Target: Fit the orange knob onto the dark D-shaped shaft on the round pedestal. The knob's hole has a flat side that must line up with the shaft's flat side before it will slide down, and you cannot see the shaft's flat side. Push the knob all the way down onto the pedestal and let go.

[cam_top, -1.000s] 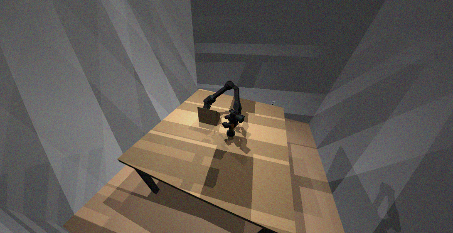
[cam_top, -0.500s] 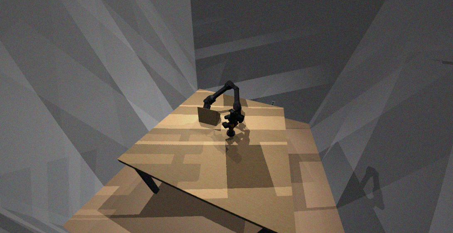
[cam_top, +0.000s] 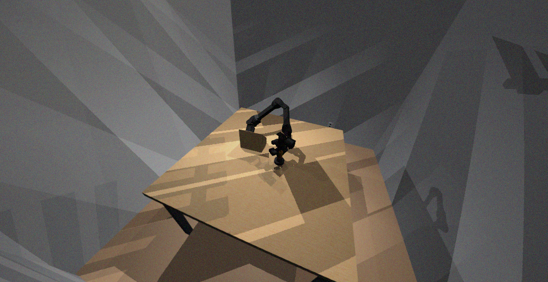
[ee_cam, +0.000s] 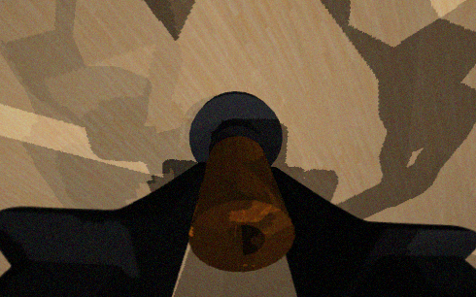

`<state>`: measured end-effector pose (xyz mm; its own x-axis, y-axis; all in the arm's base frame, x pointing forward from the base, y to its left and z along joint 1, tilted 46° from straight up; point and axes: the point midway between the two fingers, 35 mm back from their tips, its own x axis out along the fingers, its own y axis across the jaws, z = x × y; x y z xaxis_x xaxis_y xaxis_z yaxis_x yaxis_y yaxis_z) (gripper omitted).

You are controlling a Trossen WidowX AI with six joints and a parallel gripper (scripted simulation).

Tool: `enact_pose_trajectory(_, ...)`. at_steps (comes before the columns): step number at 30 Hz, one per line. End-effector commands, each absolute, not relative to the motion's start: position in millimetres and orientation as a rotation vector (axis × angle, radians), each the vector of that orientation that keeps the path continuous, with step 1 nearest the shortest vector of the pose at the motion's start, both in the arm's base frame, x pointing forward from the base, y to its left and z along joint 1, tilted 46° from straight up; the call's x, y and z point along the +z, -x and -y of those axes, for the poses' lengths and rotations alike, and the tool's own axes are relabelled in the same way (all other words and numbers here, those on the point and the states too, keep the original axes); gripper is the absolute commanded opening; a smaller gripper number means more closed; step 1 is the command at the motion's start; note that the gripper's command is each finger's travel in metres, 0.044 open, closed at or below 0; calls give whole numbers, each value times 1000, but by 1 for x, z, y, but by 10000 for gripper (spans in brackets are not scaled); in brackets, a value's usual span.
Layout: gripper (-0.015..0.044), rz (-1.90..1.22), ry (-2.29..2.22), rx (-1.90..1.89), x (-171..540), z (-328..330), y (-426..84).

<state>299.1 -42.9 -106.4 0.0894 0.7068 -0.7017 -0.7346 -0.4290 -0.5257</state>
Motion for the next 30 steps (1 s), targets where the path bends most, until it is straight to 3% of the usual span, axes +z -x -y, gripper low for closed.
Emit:
enact_pose_trajectory(1,0,-36,1209,1605,-107,42,-299)
enact_pose_trajectory(30,0,-26,1221,1610,-116,32,-300)
